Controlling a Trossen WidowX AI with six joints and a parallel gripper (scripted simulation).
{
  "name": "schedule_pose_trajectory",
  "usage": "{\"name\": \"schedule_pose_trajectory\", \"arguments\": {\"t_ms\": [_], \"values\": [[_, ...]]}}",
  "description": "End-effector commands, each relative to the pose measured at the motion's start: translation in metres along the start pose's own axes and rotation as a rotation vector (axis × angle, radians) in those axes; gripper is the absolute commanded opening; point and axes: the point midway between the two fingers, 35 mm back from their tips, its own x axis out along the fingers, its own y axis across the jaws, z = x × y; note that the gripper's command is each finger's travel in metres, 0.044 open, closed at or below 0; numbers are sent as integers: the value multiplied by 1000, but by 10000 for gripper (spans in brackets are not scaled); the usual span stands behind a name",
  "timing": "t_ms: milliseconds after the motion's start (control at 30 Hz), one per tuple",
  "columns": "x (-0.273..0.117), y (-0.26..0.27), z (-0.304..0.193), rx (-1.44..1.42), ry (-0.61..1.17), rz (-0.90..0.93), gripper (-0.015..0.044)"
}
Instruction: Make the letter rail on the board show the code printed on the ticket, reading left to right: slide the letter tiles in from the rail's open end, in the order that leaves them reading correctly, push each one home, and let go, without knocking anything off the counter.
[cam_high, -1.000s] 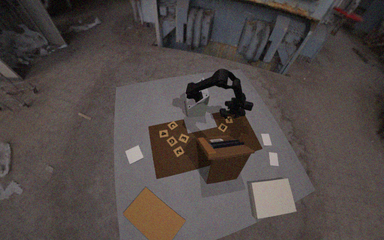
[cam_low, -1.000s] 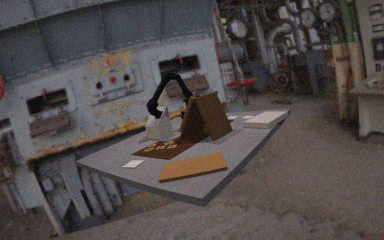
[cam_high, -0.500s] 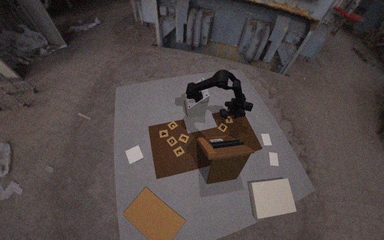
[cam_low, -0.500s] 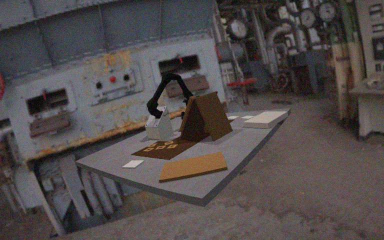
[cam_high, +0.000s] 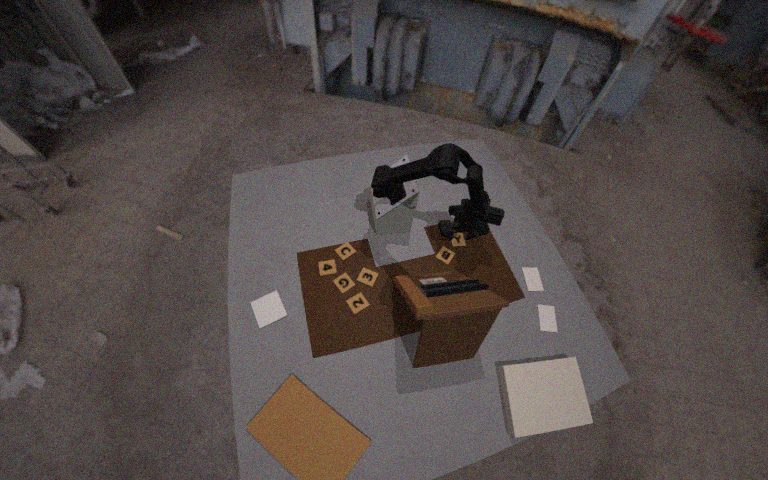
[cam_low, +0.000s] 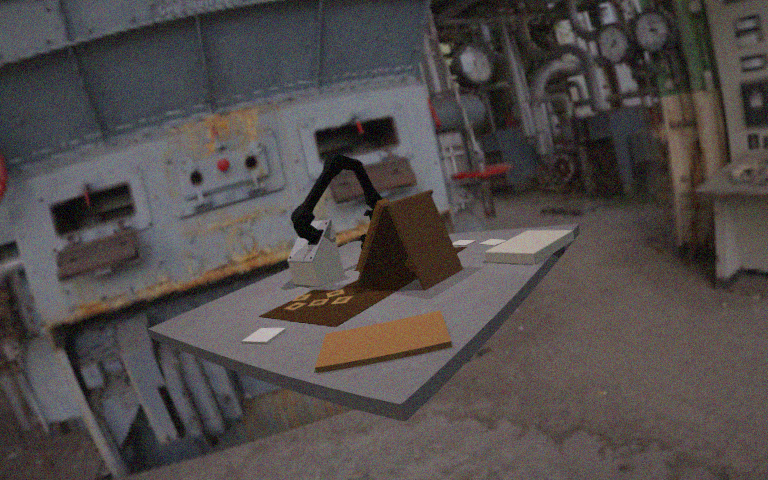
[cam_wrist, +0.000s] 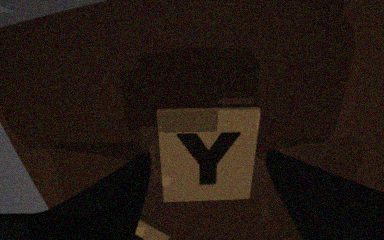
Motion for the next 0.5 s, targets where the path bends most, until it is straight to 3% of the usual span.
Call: {"name": "schedule_pose_trajectory", "arguments": {"t_ms": [0,367,467], "values": [[2,1,0,-8,2,4,340],[2,1,0,-8,2,4,340],[2,1,0,-8,2,4,281]]}}
